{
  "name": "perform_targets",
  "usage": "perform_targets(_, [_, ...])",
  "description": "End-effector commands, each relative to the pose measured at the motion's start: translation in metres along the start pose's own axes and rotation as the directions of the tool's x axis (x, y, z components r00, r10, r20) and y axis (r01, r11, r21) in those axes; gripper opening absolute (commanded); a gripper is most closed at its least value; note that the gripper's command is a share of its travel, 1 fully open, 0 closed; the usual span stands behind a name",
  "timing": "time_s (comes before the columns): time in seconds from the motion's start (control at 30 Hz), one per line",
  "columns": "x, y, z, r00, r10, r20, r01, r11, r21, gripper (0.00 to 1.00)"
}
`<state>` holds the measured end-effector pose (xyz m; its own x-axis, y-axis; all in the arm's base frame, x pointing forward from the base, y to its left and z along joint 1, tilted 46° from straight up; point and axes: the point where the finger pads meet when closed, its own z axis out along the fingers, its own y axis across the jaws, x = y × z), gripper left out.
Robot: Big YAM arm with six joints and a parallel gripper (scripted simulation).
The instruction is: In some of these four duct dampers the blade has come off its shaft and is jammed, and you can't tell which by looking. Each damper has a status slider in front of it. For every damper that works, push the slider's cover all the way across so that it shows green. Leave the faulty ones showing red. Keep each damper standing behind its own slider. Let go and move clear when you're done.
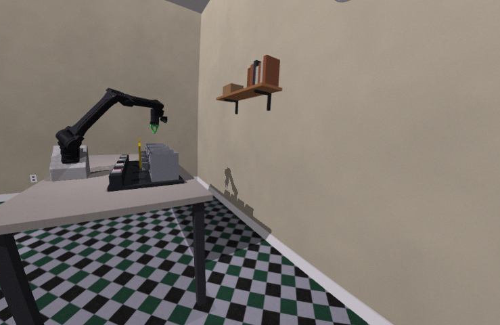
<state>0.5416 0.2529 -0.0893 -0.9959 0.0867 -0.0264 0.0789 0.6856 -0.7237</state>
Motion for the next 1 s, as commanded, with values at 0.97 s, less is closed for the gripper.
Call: perform_targets(0.97, [-0.0154, -0.0034, -0.0296, 0.999, 0.029, 0.036, -0.027, 0.999, -0.038, 0.0])
